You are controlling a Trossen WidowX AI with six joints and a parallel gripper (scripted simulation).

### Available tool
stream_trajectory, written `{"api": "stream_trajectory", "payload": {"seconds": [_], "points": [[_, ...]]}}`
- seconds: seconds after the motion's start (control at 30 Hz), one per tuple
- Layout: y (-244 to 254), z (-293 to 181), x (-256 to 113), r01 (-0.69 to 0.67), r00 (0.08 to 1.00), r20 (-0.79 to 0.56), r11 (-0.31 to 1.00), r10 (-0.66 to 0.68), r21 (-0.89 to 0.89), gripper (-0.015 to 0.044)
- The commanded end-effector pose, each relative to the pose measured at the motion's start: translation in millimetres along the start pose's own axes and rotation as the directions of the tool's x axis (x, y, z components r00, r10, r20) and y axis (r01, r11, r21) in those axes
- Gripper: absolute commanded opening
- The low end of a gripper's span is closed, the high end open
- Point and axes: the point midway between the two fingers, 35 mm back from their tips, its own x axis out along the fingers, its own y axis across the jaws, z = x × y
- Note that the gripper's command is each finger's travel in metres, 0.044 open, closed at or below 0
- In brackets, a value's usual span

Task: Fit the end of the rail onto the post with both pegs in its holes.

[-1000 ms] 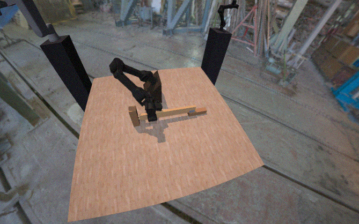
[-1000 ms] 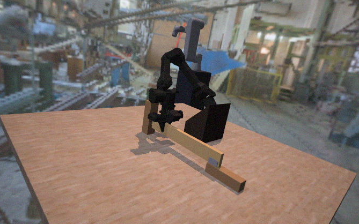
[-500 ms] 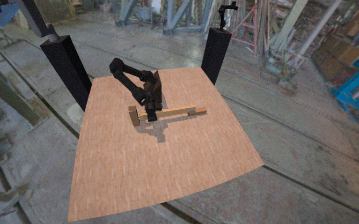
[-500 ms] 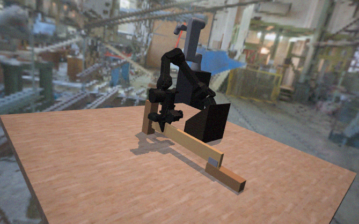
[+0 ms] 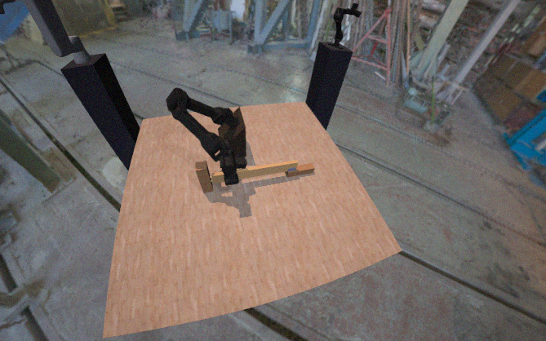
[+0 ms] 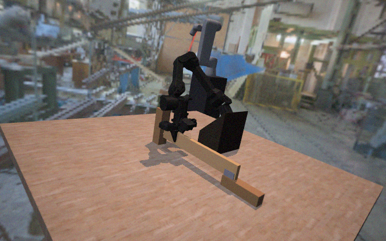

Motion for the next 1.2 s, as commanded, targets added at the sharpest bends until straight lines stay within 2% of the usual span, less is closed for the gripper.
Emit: {"api": "stream_trajectory", "payload": {"seconds": [0.0, 1.1, 1.17], "points": [[-1.0, -4.3, -2.7, 0.008, 1.000, -0.013, 1.000, -0.008, -0.001, 0.0000], [-1.0, -13.1, -2.2, 0.008, 1.000, -0.014, 1.000, -0.008, -0.001, 0.0000], [0.3, -9.6, 0.3, -0.001, 1.000, -0.006, 1.000, 0.001, 0.000, 0.0052]]}}
